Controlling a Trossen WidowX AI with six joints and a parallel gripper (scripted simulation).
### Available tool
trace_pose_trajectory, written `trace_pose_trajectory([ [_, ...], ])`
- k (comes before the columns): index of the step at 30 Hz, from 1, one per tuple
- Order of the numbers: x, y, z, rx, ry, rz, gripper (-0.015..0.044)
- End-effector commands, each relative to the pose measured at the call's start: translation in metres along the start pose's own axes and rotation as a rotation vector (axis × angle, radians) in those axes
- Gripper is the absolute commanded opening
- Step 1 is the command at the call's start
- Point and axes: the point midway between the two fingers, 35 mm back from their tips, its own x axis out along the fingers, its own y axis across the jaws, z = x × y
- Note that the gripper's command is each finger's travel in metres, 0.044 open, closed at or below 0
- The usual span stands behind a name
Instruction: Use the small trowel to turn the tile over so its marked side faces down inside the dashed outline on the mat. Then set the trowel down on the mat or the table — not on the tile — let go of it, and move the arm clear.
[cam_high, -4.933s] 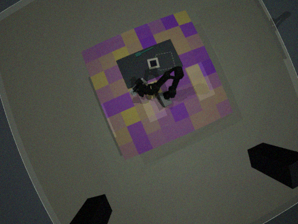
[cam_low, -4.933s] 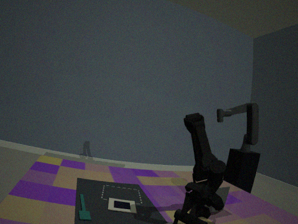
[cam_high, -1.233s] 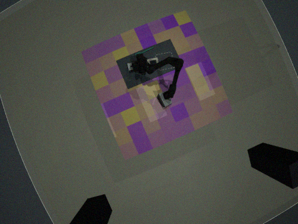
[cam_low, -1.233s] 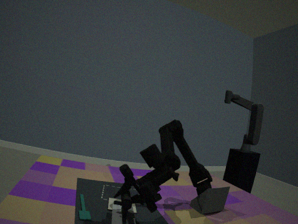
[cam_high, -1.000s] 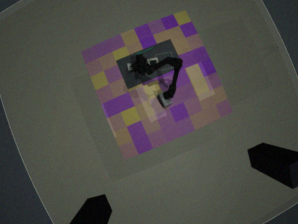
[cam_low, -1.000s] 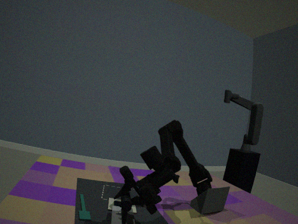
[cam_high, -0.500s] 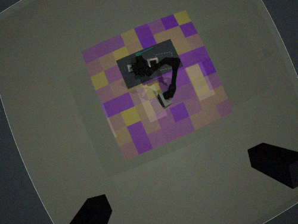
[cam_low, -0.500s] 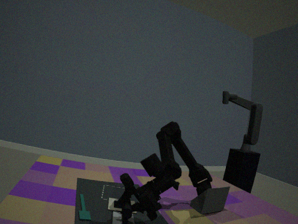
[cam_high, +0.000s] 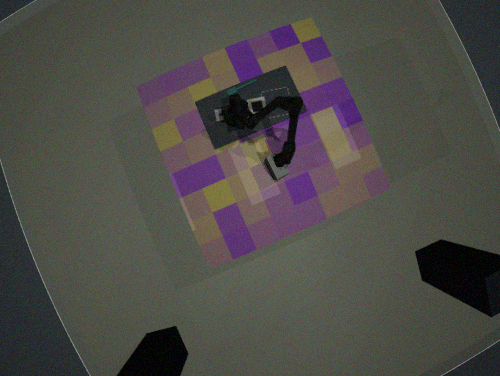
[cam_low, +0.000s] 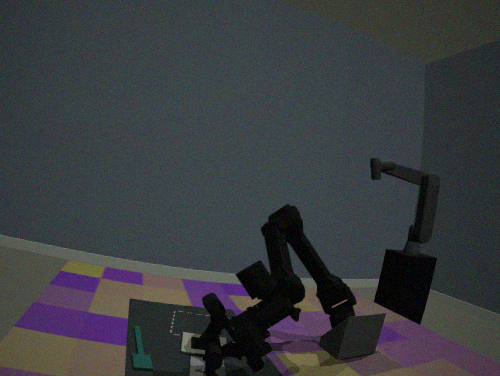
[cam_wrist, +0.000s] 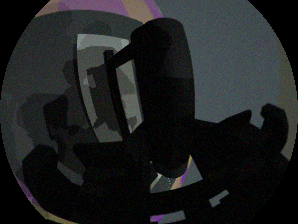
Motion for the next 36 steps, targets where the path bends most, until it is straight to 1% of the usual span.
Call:
trace_pose_trajectory([
  [1,0.000,-0.002,-0.008,0.004,0.008,-0.002,0.0000],
  [25,-0.003,-0.004,-0.046,0.002,0.009,-0.002,0.0000],
  [36,-0.011,-0.014,-0.041,-0.075,0.074,-0.002,0.0000],
])
